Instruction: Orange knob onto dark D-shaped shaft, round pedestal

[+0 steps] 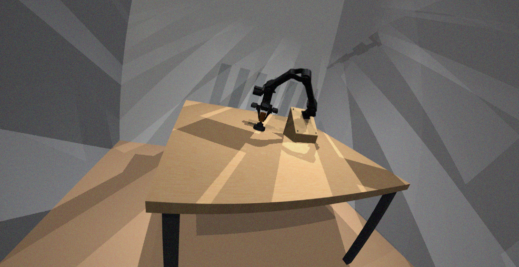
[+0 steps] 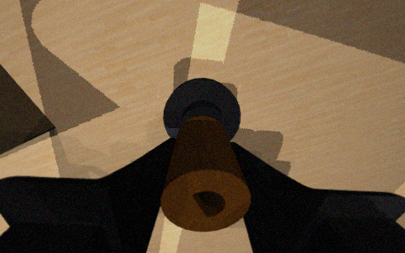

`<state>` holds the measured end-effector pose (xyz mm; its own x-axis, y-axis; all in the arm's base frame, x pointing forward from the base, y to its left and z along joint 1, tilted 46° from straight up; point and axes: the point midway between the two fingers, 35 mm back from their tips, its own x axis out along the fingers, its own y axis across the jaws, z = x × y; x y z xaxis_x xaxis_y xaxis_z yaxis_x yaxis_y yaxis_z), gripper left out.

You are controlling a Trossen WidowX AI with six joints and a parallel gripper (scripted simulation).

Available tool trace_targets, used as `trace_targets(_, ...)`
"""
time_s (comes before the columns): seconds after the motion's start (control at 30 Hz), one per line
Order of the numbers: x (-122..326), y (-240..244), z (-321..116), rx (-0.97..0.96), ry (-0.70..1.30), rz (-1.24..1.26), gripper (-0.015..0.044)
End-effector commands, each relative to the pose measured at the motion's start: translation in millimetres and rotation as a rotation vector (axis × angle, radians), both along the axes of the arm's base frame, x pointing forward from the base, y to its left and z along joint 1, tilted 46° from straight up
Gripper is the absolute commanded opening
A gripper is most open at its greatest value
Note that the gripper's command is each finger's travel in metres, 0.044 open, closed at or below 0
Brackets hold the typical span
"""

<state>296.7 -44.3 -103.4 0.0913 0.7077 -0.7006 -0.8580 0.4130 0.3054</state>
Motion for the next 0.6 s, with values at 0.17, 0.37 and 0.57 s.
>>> trace_targets(0.17, 0.3, 0.6, -1.5, -0.001, -0.008, 0.008, 0.0)
trace_targets(0.37, 0.7, -1.1, -0.3, -0.001, -0.008, 0.008, 0.0)
trace_targets(0.57, 1.4, -2.9, 1.4, -0.004, -0.026, 0.026, 0.0)
